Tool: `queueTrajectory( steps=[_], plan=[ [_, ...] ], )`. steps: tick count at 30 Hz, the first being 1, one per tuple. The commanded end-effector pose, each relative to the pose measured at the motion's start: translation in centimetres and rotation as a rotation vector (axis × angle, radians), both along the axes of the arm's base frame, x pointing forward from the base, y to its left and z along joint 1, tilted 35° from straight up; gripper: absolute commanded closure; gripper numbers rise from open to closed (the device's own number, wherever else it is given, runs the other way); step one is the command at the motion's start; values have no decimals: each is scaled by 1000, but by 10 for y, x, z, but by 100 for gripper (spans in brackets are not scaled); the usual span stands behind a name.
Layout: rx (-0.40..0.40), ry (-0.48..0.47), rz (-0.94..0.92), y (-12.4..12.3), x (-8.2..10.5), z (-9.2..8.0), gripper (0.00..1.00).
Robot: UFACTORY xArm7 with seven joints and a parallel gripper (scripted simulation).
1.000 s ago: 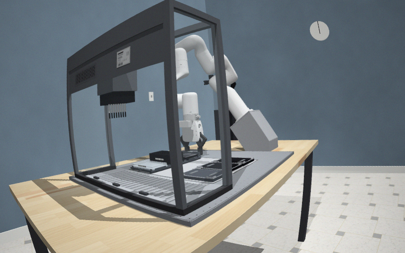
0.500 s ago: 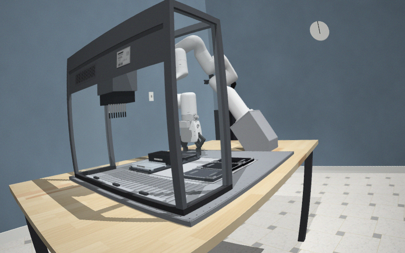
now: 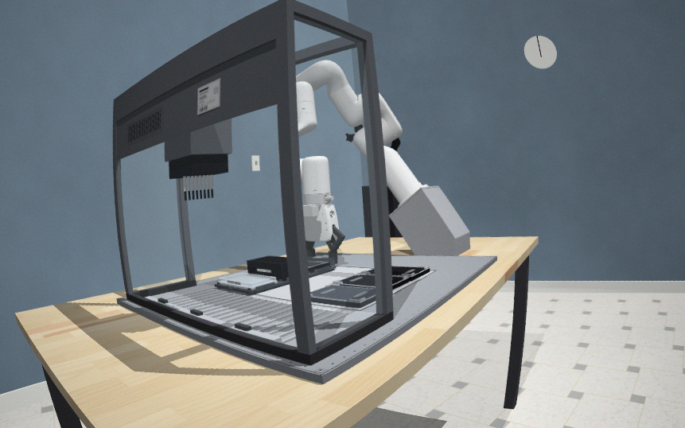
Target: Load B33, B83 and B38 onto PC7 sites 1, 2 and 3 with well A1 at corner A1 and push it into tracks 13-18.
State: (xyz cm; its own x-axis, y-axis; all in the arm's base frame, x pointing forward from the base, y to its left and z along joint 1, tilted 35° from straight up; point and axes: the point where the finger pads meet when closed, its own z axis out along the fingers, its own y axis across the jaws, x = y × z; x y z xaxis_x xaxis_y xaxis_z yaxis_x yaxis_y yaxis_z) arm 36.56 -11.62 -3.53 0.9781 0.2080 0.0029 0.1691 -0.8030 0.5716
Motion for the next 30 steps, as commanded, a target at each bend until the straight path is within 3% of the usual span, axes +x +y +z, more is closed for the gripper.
queueTrajectory(
  steps=[1, 30],
  plan=[
    [1, -2, 2, 2, 4, 0, 18],
    [1, -2, 2, 7, 29, 0, 18]
  ],
)
